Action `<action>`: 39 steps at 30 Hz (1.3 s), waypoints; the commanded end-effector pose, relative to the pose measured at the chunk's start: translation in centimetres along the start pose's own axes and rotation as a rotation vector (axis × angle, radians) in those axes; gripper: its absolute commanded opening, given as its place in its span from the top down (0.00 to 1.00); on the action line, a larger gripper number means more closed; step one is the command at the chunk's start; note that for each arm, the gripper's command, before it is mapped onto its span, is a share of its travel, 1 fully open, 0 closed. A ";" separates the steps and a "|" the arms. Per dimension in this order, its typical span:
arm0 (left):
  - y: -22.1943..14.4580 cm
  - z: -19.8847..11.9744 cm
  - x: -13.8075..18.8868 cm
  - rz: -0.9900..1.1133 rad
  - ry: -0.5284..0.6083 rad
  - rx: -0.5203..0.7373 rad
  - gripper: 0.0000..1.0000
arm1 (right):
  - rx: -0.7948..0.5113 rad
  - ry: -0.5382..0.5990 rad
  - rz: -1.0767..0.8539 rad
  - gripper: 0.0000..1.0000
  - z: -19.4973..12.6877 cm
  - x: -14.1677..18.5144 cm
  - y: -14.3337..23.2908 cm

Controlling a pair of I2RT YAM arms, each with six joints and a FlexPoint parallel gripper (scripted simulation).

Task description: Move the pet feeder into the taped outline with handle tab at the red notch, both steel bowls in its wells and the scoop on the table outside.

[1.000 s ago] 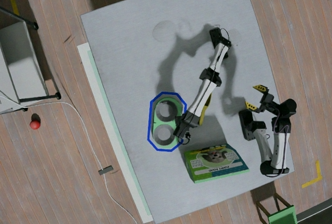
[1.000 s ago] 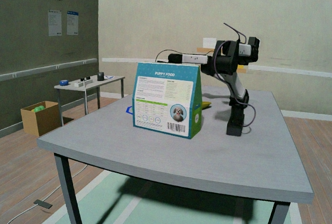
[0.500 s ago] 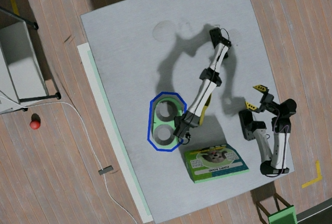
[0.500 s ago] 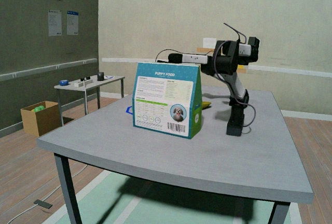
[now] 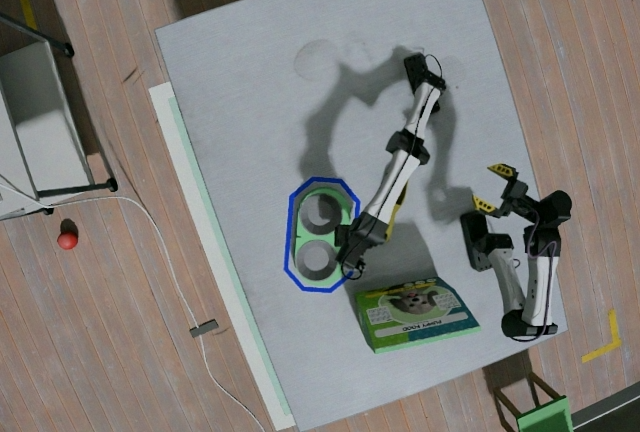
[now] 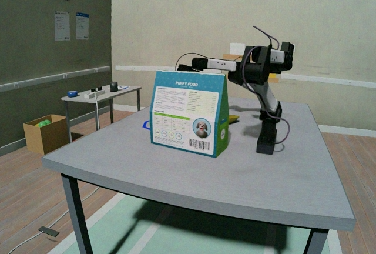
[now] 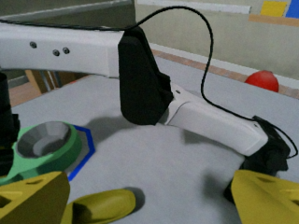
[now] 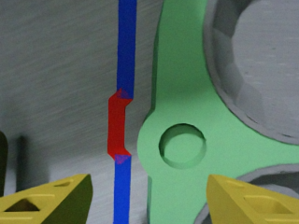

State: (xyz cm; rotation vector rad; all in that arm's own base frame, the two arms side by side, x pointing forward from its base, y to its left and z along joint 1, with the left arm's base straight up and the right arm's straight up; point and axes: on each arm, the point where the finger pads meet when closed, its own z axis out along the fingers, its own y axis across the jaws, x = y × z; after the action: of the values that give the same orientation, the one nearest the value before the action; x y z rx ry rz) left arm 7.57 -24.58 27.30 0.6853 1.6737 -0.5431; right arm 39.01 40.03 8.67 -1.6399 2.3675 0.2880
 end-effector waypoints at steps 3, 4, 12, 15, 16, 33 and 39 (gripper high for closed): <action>0.1 -0.1 -0.5 -0.020 -0.010 0.006 0.12 | 0.068 -0.077 0.082 0.39 -3.0 -1.2 -0.5; 0.1 -0.1 -0.5 -0.020 -0.010 0.006 0.12 | 0.070 -0.075 0.095 0.39 -3.0 -1.1 -0.5; 0.1 -0.1 -0.5 -0.020 -0.010 0.006 0.12 | 0.099 -0.060 0.217 0.39 -3.7 -0.5 -0.5; 0.1 -0.1 -0.5 -0.020 -0.010 0.006 0.12 | 0.113 -0.058 0.262 0.39 -4.1 -0.2 -0.5; 0.1 -0.1 -0.5 -0.020 -0.010 0.006 0.12 | 0.113 -0.058 0.262 0.39 -4.1 -0.2 -0.5; 0.1 -0.1 -0.5 -0.020 -0.010 0.006 0.12 | 0.194 -0.159 0.405 0.39 -8.0 0.0 0.0; 0.1 -0.1 -0.5 -0.020 -0.010 0.006 0.12 | 0.195 -0.157 0.407 0.39 -8.0 0.0 -0.1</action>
State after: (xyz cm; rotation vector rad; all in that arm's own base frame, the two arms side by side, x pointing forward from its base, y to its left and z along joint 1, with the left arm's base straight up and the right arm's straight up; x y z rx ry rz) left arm 7.57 -24.58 27.30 0.6854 1.6736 -0.5431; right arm 37.82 37.32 14.01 -1.0566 2.5596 0.2217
